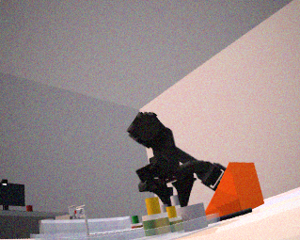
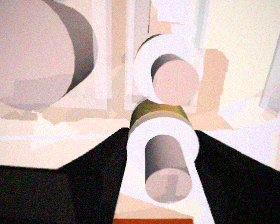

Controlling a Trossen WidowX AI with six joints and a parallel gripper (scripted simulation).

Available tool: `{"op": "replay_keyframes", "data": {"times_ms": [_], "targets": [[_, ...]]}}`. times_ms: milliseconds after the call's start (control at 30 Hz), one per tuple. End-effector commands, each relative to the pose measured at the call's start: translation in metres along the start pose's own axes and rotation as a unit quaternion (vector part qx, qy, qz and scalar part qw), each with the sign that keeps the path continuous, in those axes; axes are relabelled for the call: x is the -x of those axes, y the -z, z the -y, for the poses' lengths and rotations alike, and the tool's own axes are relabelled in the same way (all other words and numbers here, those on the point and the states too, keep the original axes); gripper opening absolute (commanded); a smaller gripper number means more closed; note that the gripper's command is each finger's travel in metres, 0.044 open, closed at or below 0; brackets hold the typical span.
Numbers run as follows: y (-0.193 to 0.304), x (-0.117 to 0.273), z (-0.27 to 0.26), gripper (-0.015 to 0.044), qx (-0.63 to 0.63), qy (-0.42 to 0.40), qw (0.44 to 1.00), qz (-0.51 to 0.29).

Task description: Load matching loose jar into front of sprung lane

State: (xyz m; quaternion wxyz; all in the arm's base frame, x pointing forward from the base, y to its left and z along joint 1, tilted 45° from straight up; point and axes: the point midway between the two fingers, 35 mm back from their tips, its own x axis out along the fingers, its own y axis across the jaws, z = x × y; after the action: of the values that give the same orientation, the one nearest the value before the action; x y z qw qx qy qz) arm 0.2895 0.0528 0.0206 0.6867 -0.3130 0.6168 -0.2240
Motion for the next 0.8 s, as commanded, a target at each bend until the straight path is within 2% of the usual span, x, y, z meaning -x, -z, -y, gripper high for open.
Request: {"op": "replay_keyframes", "data": {"times_ms": [0, 767], "targets": [[-0.0083, 0.0018, 0.001, 0.0, -0.006, 0.0, 1.0, 0.009], [-0.016, 0.0025, 0.0017, 0.0, -0.006, 0.0, 1.0, 0.009]]}}
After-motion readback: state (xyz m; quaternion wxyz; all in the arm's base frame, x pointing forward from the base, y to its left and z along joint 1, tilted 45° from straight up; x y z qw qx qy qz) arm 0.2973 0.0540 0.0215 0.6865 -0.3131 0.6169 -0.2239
